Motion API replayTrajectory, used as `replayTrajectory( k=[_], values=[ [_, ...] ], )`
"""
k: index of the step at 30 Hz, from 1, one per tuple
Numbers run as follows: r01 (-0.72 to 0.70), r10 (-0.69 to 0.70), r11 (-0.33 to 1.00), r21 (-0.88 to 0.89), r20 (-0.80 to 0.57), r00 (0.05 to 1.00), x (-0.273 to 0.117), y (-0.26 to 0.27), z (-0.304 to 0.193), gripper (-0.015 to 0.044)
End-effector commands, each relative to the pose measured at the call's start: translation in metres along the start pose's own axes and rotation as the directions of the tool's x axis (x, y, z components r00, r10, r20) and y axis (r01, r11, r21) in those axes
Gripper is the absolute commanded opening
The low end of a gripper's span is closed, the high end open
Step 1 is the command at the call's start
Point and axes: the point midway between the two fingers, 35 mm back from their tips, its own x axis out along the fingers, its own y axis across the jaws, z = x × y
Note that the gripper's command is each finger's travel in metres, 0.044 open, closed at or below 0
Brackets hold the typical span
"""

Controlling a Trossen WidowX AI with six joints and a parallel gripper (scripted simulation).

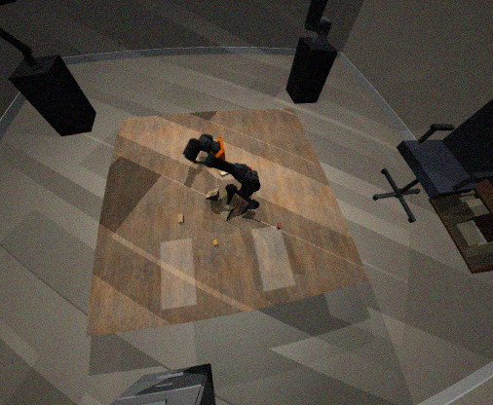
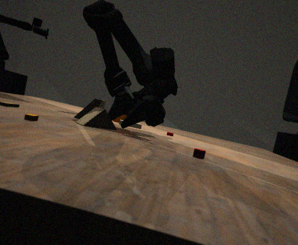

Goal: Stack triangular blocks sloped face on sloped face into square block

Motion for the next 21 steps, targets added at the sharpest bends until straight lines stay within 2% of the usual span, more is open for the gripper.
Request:
replayTrajectory(
  k=[1, 21],
  values=[
    [-0.009, 0.01, 1.0, -0.015, 0.007, 1.0, 0.005, 0.006, 0.0, 0.044],
    [-0.011, 0.011, 1.0, -0.023, 0.028, 1.0, 0.023, 0.019, -0.017, 0.044]
  ],
)
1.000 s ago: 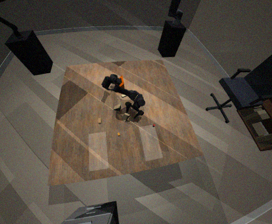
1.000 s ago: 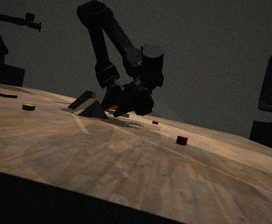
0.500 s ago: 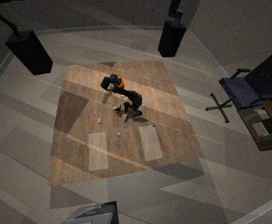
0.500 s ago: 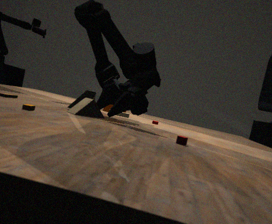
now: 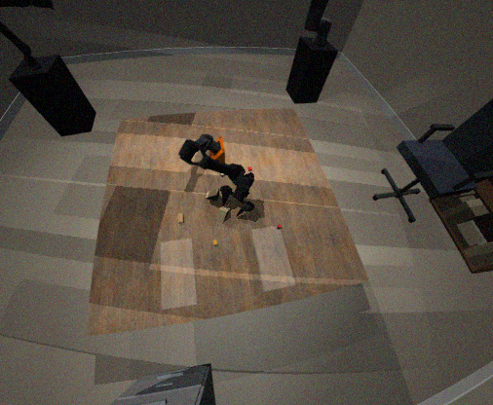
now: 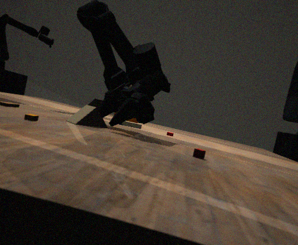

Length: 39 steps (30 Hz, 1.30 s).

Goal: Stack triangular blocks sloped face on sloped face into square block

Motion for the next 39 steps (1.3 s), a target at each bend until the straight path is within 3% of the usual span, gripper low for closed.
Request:
replayTrajectory(
  k=[1, 39],
  values=[
    [-0.003, 0.003, 1.0, -0.014, 0.01, 1.0, 0.007, 0.006, -0.001, 0.044],
    [-0.008, 0.008, 1.0, -0.012, 0.053, 0.999, 0.042, 0.036, -0.042, 0.044]
  ],
)
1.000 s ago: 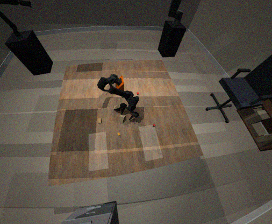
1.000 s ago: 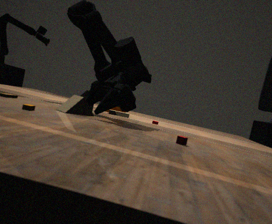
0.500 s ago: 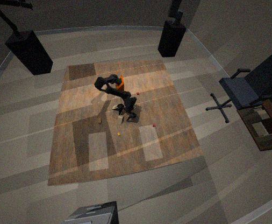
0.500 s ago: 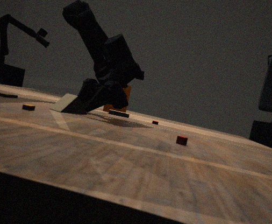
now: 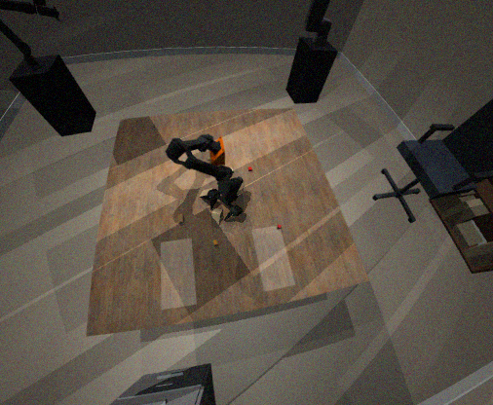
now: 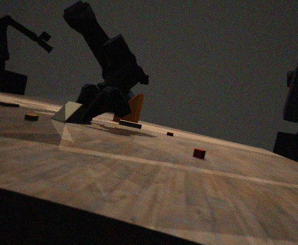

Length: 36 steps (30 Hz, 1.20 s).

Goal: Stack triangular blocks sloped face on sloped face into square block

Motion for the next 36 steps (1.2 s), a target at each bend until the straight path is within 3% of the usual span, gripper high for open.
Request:
replayTrajectory(
  k=[1, 11, 36],
  values=[
    [0.002, -0.002, 1.0, -0.012, 0.008, 1.0, 0.0041, 0.005, -0.0031, 0.044],
    [0.001, 0.0, 1.0, -0.01, 0.016, 1.0, 0.0111, 0.0117, -0.0114, 0.044],
    [-0.003, 0.003, 1.0, 0.003, 0.012, 1.0, 0.0096, 0.0093, -0.0115, 0.0273]
  ],
)
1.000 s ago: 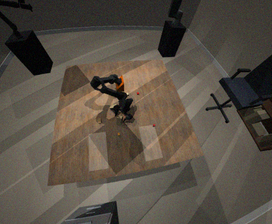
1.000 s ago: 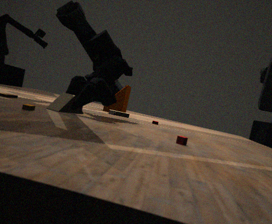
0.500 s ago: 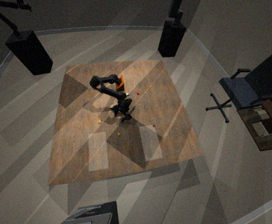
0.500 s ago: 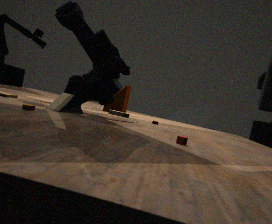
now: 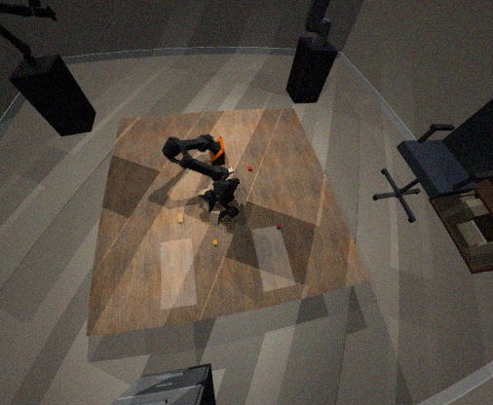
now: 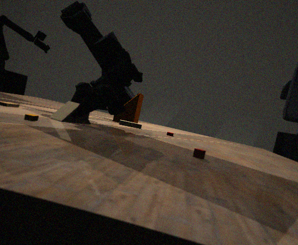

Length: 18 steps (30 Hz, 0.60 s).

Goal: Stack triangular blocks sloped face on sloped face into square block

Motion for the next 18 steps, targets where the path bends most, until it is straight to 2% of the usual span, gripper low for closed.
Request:
replayTrajectory(
  k=[1, 14, 18],
  values=[
    [-0.001, 0.001, 1.0, 0.001, 0.0, 1.0, 0.0001, 0.0001, 0.0, 0.0267],
    [-0.001, 0.001, 1.0, 0.001, 0.0, 1.0, 0.0001, 0.0001, 0.0, 0.018],
    [-0.001, 0.001, 1.0, 0.001, 0.001, 1.0, -0.0002, -0.0004, -0.0001, 0.0075]
  ],
)
